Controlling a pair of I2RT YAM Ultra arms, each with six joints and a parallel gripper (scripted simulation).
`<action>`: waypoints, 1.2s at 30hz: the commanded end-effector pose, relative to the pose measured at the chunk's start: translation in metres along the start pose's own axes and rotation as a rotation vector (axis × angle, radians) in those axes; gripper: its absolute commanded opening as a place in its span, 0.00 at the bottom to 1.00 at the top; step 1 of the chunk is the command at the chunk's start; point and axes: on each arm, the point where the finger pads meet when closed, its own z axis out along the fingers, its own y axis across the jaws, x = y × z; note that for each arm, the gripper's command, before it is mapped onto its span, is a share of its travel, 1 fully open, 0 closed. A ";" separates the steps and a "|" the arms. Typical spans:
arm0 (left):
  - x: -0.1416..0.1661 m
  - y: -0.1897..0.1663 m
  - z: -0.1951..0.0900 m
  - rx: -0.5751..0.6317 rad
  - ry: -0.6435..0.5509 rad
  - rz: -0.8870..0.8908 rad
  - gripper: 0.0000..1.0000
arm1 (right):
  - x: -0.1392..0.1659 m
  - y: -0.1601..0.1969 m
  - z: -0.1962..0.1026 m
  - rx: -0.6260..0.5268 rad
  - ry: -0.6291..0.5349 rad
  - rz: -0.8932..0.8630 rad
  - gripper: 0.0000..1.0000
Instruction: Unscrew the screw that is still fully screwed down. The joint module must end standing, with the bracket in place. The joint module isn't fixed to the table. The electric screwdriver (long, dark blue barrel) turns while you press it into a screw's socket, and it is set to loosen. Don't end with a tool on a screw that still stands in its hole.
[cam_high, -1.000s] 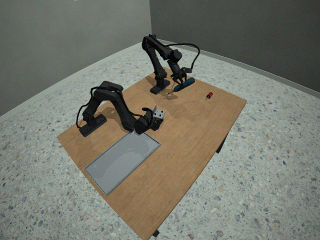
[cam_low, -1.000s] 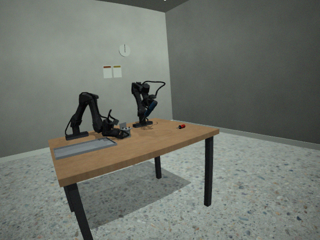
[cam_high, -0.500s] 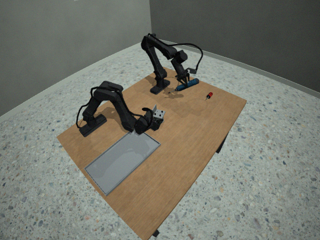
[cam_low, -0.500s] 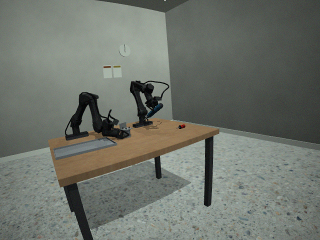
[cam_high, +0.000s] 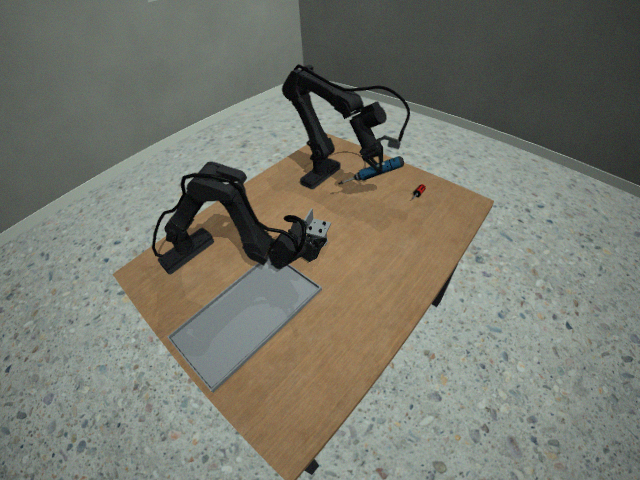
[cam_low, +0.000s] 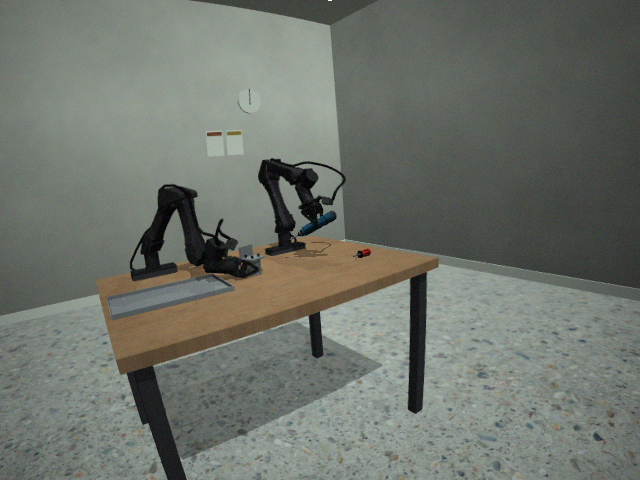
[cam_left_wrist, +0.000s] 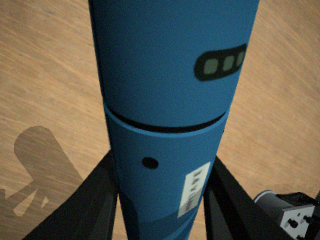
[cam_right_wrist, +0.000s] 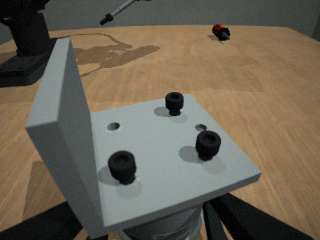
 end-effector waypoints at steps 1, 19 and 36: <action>-0.025 -0.009 -0.009 0.025 -0.062 -0.040 0.42 | -0.014 -0.004 -0.005 0.005 -0.021 -0.021 0.59; -0.023 0.046 -0.001 -0.154 0.059 -0.277 0.42 | -0.014 -0.004 -0.005 0.005 -0.021 -0.021 0.59; -0.020 0.091 -0.002 -0.296 0.148 -0.506 0.42 | -0.014 -0.004 -0.005 0.005 -0.021 -0.021 0.59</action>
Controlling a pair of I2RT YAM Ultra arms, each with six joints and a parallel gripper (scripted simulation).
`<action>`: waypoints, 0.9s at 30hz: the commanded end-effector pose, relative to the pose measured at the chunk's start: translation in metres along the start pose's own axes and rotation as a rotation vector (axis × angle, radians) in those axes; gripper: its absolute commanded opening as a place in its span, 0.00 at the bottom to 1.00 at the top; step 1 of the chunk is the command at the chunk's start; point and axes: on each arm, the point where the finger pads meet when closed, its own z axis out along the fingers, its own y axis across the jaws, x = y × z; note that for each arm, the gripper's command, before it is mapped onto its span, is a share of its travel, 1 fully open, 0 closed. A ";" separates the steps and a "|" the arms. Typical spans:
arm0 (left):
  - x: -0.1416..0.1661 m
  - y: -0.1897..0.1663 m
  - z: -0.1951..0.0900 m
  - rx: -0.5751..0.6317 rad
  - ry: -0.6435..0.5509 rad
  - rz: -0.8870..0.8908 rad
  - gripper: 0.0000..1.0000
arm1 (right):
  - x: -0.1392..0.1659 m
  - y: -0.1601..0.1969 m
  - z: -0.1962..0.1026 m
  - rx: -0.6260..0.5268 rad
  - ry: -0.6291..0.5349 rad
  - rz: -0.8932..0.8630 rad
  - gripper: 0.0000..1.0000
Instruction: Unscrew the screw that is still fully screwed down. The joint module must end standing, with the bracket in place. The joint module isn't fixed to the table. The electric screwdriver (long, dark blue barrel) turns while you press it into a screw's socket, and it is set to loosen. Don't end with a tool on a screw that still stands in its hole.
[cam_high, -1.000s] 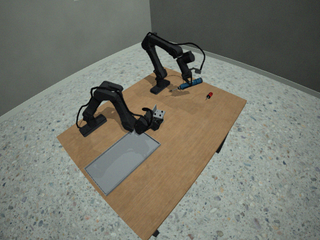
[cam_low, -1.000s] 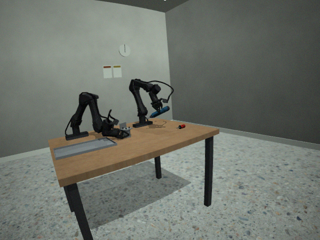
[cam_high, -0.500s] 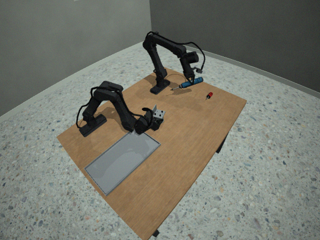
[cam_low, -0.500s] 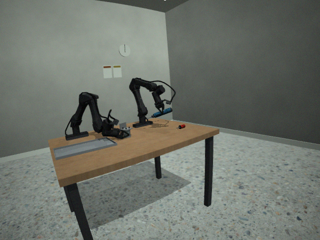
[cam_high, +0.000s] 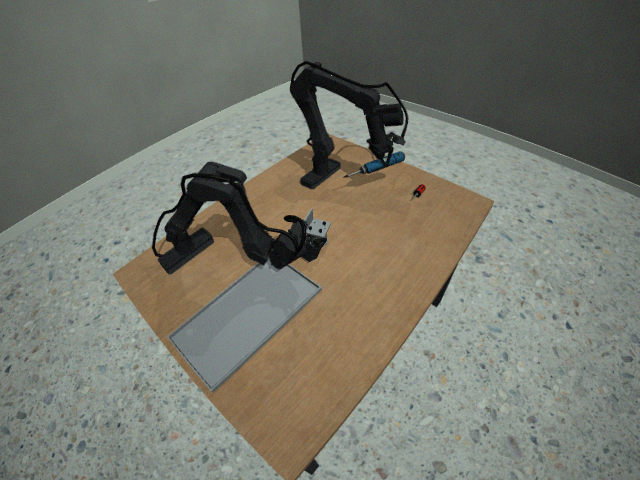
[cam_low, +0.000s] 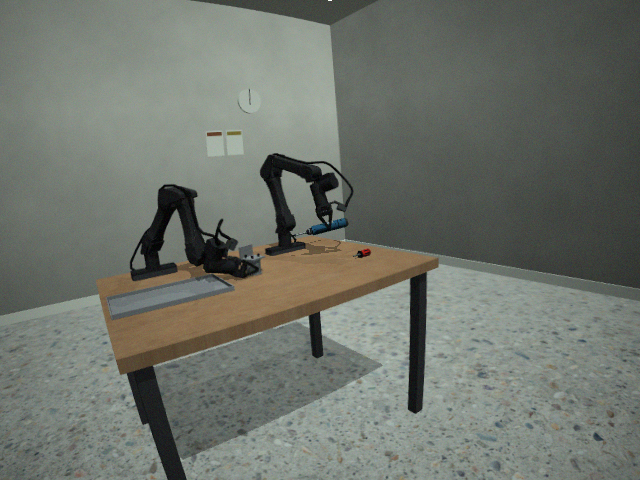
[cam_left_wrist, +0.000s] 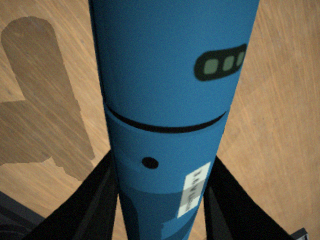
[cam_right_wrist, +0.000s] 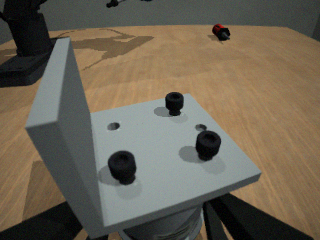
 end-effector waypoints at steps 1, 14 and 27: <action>-0.014 0.001 -0.007 -0.008 -0.010 -0.069 0.42 | -0.014 -0.004 -0.005 0.005 -0.021 -0.021 0.59; -0.024 0.029 -0.011 -0.085 0.033 -0.236 0.42 | -0.014 -0.004 -0.005 0.005 -0.021 -0.021 0.59; -0.029 0.075 -0.002 -0.246 0.149 -0.480 0.42 | -0.014 -0.004 -0.005 0.005 -0.021 -0.021 0.59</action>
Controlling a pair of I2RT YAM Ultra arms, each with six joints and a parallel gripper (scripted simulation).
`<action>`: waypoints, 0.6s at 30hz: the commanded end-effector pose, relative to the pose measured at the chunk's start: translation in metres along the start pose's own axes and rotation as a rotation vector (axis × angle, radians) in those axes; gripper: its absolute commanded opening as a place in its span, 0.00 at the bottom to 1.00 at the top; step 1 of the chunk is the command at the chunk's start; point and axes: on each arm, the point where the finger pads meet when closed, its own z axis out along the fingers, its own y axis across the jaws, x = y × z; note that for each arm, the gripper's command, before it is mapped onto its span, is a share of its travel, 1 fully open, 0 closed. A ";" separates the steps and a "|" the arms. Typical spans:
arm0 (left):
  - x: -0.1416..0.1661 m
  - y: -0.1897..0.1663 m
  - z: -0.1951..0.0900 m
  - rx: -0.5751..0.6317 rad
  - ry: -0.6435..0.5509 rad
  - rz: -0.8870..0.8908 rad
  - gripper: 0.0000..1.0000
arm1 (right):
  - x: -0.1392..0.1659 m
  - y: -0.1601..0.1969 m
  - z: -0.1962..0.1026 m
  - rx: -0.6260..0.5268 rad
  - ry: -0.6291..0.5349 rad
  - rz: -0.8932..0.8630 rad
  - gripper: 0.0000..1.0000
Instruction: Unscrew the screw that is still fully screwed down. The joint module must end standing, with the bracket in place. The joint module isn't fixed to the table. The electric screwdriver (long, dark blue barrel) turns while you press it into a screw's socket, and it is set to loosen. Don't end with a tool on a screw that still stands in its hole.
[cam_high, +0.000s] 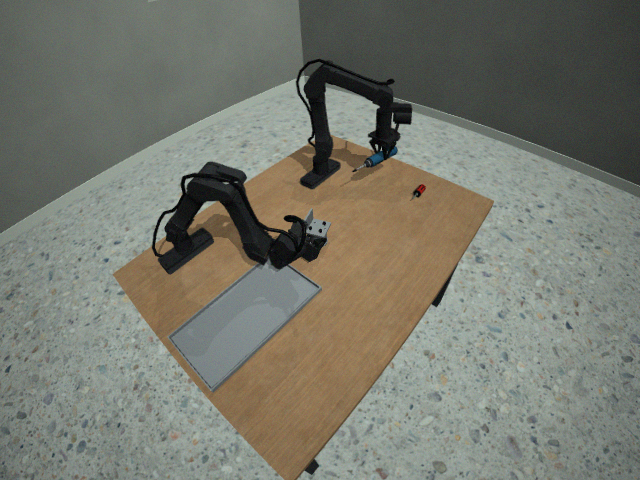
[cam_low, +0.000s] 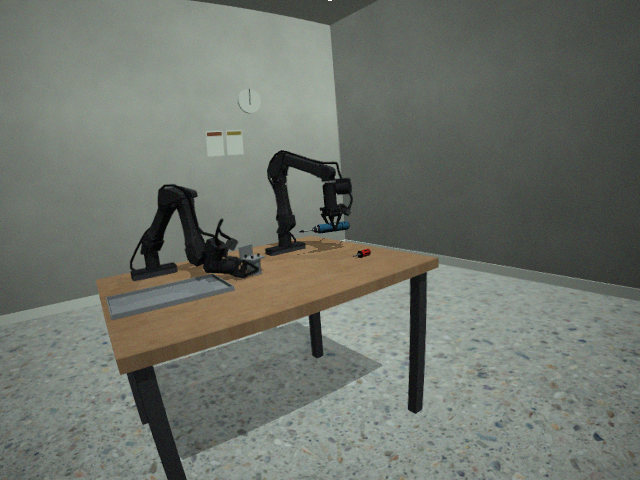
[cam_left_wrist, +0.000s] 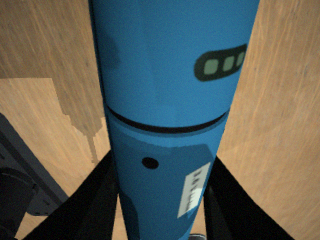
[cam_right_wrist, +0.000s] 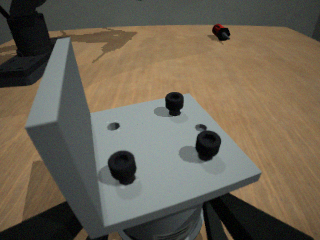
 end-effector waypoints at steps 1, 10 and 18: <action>-0.007 0.006 -0.008 -0.028 0.008 -0.066 0.42 | -0.014 -0.004 -0.005 0.005 -0.021 -0.021 0.59; -0.003 0.002 -0.018 0.007 -0.005 -0.055 0.42 | -0.014 -0.004 -0.005 0.005 -0.021 -0.021 0.59; -0.003 0.001 -0.020 0.007 -0.005 -0.050 0.42 | -0.014 -0.004 -0.005 0.005 -0.021 -0.021 0.59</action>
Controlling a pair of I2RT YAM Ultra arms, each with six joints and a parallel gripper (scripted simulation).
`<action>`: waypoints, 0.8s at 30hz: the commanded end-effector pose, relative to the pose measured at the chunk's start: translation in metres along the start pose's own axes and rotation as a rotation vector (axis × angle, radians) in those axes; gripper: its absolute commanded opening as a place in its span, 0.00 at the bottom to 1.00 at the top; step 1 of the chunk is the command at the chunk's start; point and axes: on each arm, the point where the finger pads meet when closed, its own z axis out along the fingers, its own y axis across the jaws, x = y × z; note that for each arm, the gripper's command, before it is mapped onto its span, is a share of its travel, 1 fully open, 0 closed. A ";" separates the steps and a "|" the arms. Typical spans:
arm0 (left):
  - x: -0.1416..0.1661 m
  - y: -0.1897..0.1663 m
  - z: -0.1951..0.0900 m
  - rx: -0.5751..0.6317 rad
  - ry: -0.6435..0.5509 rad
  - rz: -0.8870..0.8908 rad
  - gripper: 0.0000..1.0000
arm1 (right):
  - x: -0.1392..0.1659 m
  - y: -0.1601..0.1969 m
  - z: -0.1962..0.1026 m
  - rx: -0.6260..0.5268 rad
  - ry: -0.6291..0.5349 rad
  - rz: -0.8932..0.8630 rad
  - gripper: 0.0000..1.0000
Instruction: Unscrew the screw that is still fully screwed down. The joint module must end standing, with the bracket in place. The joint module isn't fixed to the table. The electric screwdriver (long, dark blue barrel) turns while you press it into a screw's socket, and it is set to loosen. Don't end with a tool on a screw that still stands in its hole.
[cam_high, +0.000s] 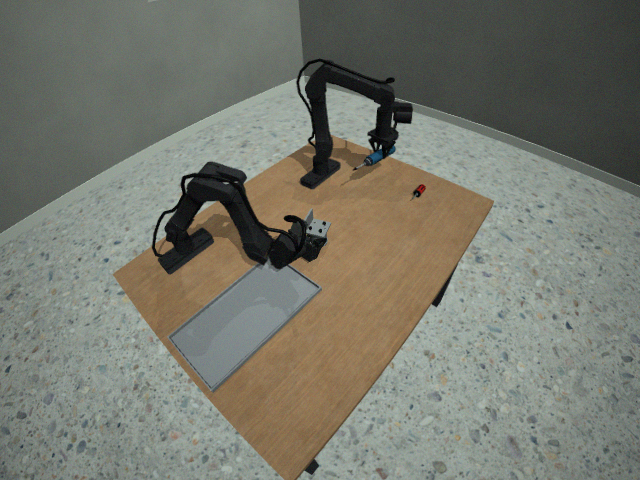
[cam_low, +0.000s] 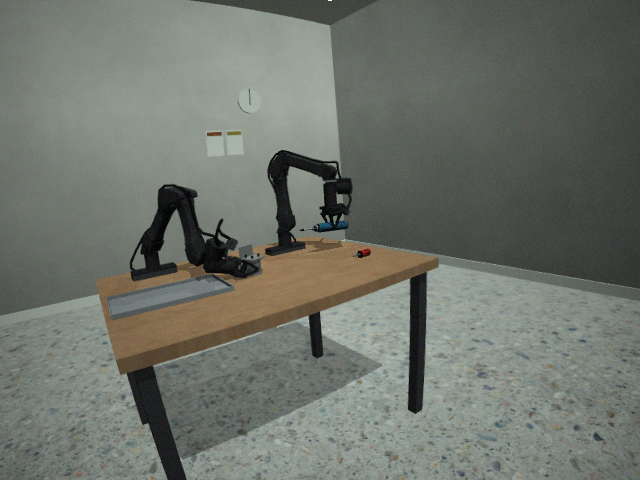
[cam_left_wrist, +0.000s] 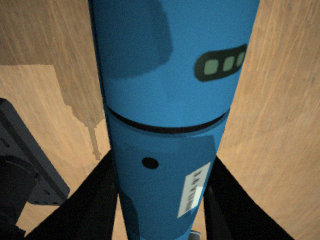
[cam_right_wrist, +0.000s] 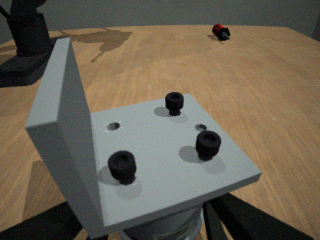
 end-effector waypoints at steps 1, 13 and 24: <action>-0.001 -0.007 -0.017 0.038 -0.025 0.003 0.42 | -0.014 -0.004 -0.005 0.005 -0.021 -0.021 0.59; 0.002 -0.002 0.017 0.007 -0.001 0.003 0.42 | -0.014 -0.004 -0.005 0.005 -0.021 -0.021 0.59; 0.003 -0.002 0.033 -0.004 0.007 0.003 0.42 | -0.014 -0.004 -0.005 0.005 -0.021 -0.021 0.59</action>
